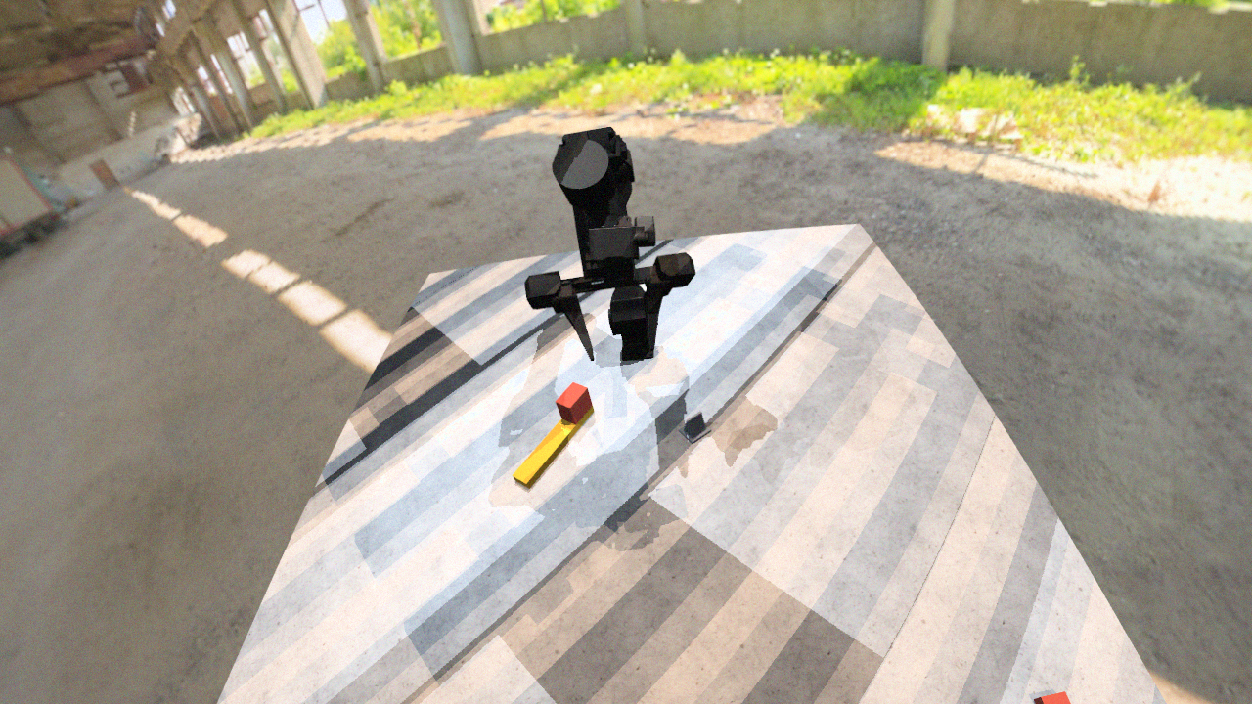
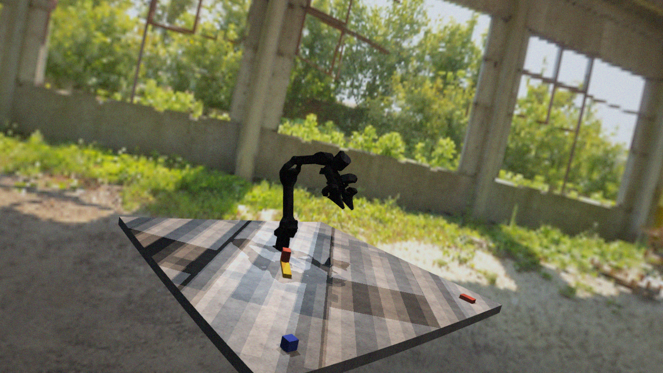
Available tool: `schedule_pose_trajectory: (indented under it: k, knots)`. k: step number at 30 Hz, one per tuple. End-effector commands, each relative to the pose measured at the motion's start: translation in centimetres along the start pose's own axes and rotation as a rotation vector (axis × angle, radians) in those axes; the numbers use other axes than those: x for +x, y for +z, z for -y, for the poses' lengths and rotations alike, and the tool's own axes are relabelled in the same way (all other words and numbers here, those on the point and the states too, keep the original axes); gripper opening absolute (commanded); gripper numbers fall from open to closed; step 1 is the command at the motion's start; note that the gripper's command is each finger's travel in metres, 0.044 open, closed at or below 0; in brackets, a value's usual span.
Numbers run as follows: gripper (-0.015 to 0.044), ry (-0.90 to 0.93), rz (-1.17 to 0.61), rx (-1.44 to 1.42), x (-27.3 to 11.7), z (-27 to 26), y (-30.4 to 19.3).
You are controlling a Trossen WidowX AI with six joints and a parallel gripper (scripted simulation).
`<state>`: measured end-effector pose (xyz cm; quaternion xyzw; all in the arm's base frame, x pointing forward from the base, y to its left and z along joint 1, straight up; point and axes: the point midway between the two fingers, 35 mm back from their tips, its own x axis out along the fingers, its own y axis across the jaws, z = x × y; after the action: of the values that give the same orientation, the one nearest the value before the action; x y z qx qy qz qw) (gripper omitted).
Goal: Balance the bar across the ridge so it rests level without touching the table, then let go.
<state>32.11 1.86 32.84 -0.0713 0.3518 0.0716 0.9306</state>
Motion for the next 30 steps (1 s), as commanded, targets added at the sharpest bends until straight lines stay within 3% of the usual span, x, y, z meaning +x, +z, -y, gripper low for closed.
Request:
schedule_pose_trajectory:
  k: [1,15,30]
  knots:
    - [0.0315,-0.039,-0.104,0.071,1.6,2.0,-2.2]
    - [0.0315,-0.143,-0.394,0.306,4.0,7.6,-9.3]
    - [0.0315,-0.223,-0.686,0.593,3.8,11.9,-17.5]
